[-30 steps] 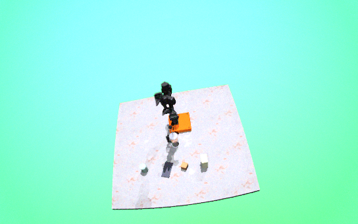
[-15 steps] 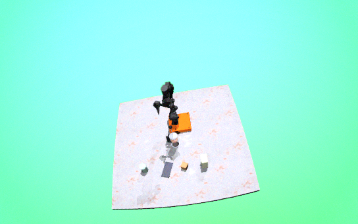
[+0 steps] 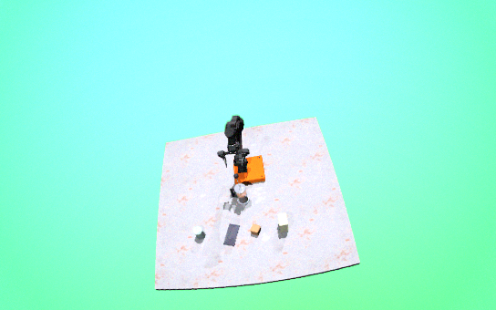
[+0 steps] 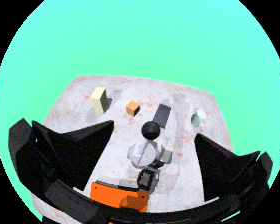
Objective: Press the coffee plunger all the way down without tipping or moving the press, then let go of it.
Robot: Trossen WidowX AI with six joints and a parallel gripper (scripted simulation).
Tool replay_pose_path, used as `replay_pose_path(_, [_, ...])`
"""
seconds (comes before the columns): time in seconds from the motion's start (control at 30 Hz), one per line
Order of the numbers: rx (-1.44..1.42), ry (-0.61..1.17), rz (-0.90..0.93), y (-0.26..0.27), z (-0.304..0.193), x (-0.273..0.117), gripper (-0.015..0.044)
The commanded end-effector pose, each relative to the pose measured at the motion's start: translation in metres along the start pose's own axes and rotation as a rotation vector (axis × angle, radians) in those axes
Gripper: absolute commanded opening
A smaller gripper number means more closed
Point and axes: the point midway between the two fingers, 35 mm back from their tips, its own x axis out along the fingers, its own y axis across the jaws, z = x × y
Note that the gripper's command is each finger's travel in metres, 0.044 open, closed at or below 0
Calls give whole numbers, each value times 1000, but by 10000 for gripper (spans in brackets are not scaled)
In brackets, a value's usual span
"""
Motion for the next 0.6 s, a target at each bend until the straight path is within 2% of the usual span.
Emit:
replay_pose_path(0.0, [32,14,8,2,-25,14,440])
replay_pose_path(0.57, [32,12,9,2,-22,33,440])
